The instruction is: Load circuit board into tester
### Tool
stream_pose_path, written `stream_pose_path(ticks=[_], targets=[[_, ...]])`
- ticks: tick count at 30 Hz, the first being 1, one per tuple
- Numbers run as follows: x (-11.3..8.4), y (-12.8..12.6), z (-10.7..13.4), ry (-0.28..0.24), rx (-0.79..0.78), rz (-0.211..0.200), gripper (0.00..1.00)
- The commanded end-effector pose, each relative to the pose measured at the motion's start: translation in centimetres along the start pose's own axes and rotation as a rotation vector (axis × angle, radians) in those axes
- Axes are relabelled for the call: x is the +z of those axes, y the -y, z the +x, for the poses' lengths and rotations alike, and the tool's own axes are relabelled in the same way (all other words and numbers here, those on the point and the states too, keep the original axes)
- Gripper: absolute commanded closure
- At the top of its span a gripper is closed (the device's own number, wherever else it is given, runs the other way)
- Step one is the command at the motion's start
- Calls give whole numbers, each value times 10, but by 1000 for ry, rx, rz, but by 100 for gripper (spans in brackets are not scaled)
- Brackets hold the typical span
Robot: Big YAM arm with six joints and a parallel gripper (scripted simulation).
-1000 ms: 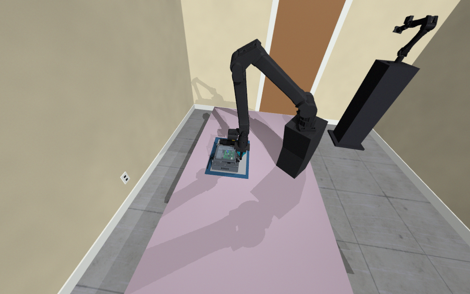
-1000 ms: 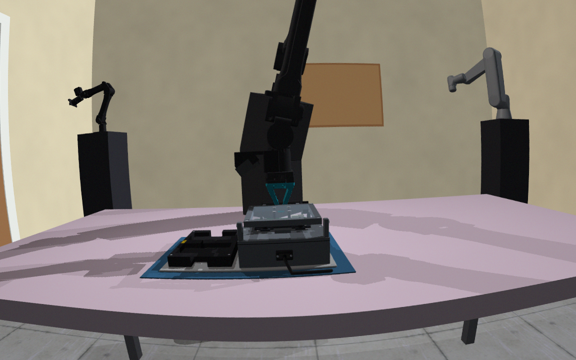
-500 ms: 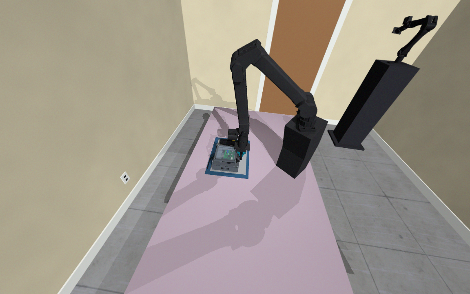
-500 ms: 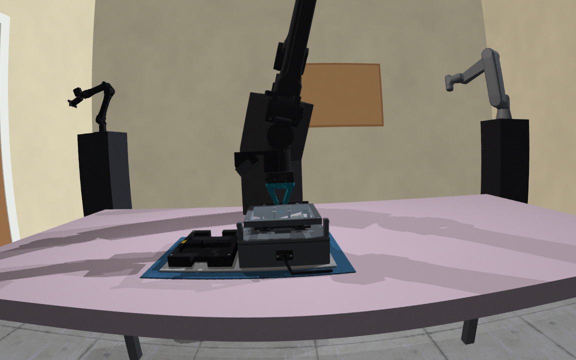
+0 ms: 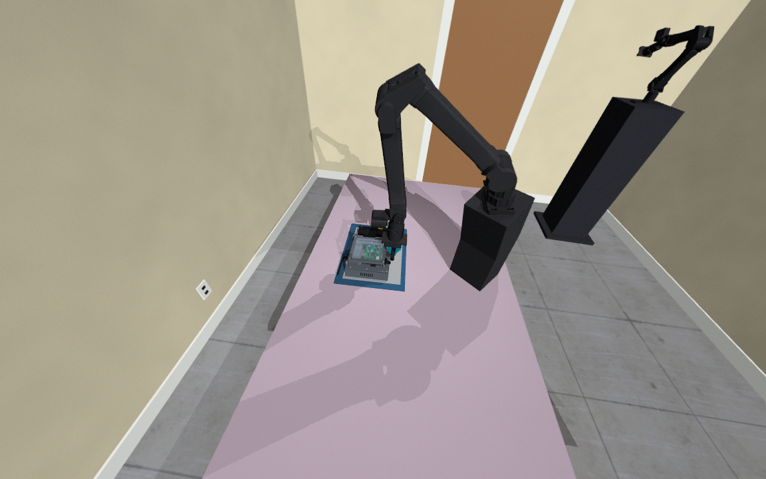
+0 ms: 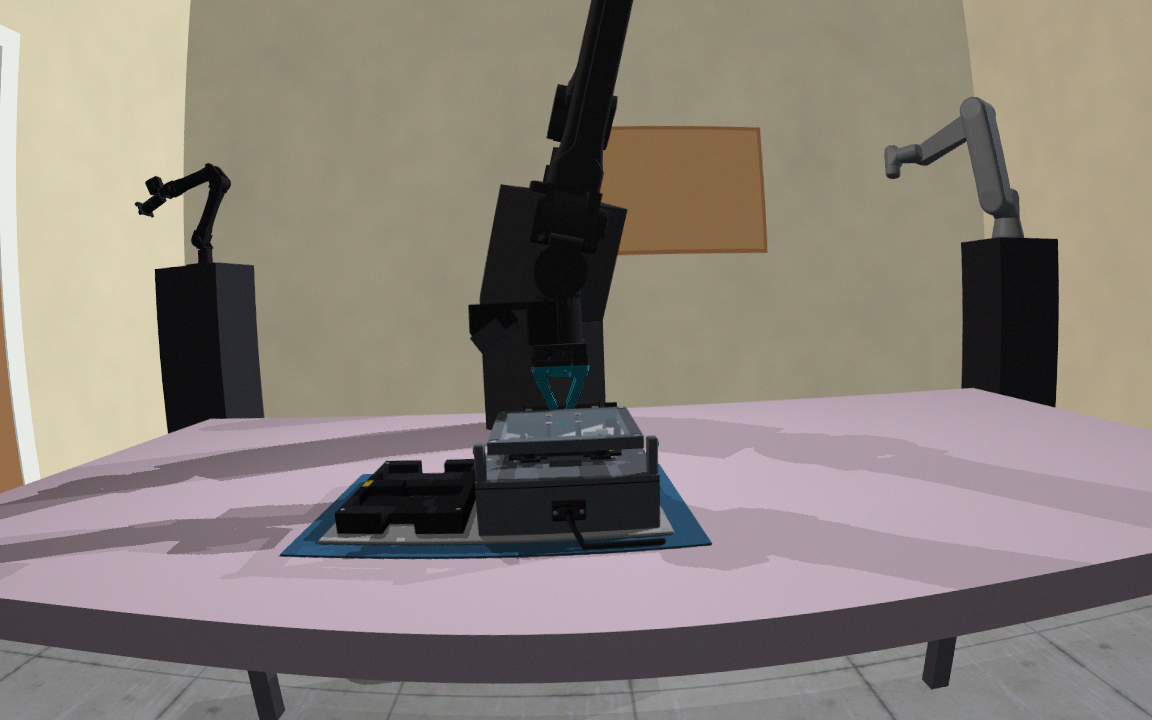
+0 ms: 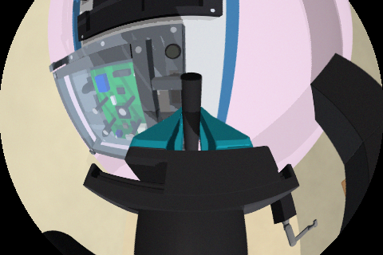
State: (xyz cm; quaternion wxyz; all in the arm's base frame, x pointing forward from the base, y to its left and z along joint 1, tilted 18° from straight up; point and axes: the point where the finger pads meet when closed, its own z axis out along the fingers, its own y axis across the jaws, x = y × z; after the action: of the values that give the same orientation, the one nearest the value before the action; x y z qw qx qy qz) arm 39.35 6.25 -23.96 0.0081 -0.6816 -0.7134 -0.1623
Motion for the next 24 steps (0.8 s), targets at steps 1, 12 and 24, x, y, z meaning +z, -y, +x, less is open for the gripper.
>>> stream_pose_path(ticks=[1,12,24], targets=[[18,-1,3,4,-4,2,100],[18,-1,3,4,-4,2,100],[21,0,3,4,-4,2,100]])
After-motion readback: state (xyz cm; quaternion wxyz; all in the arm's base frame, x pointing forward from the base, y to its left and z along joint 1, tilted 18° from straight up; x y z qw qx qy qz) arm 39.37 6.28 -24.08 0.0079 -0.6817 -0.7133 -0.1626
